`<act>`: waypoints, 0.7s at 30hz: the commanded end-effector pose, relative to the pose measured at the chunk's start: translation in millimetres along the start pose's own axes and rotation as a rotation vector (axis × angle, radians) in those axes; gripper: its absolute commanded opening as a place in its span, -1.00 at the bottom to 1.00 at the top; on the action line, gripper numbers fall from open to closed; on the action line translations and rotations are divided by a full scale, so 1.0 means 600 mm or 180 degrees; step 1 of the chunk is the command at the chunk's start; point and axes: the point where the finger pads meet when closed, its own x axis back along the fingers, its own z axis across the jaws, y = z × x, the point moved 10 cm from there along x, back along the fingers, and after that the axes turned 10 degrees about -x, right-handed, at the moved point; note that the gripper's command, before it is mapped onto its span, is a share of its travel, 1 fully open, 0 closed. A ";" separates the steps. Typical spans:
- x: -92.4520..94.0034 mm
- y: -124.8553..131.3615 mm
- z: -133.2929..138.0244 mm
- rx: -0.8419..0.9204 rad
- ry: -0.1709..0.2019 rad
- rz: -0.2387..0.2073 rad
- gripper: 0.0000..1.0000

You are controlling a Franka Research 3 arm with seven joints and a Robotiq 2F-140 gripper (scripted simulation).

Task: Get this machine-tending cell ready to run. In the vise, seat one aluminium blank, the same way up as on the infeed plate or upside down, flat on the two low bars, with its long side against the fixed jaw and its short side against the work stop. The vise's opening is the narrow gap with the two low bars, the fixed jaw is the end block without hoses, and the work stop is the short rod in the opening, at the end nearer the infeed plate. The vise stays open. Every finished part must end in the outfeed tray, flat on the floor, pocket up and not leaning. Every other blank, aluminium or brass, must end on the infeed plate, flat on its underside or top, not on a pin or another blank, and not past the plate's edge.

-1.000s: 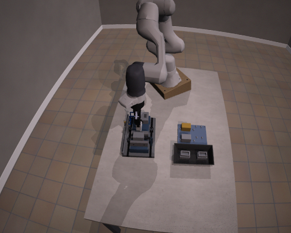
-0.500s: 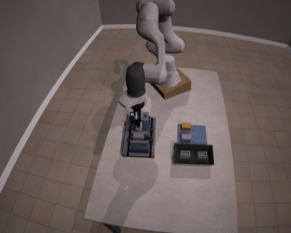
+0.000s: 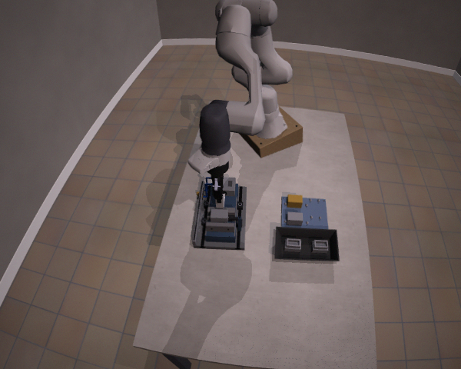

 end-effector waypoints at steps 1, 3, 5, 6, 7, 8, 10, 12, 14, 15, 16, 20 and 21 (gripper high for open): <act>-0.003 -0.004 0.000 0.0009 -0.0009 0.0006 -1.00; -0.005 -0.004 0.000 0.0009 -0.0009 0.0006 -1.00; -0.007 -0.004 0.000 0.0009 -0.0009 0.0006 -1.00; -0.007 -0.004 0.000 0.0009 -0.0009 0.0006 -1.00; -0.008 -0.004 0.000 0.0009 -0.0009 0.0006 -1.00; -0.009 -0.004 0.000 0.0009 -0.0009 0.0006 -1.00; -0.010 -0.004 0.000 0.0009 -0.0009 0.0006 -1.00; -0.011 -0.004 0.000 0.0009 -0.0009 0.0006 -1.00; -0.012 -0.004 0.000 0.0009 -0.0009 0.0006 -1.00; -0.012 -0.004 0.000 0.0009 -0.0009 0.0006 -1.00; -0.012 -0.004 0.000 0.0009 -0.0009 0.0006 -1.00; -0.013 -0.004 0.000 0.0009 -0.0009 0.0006 -1.00; -0.013 -0.004 0.000 0.0009 -0.0009 0.0006 -1.00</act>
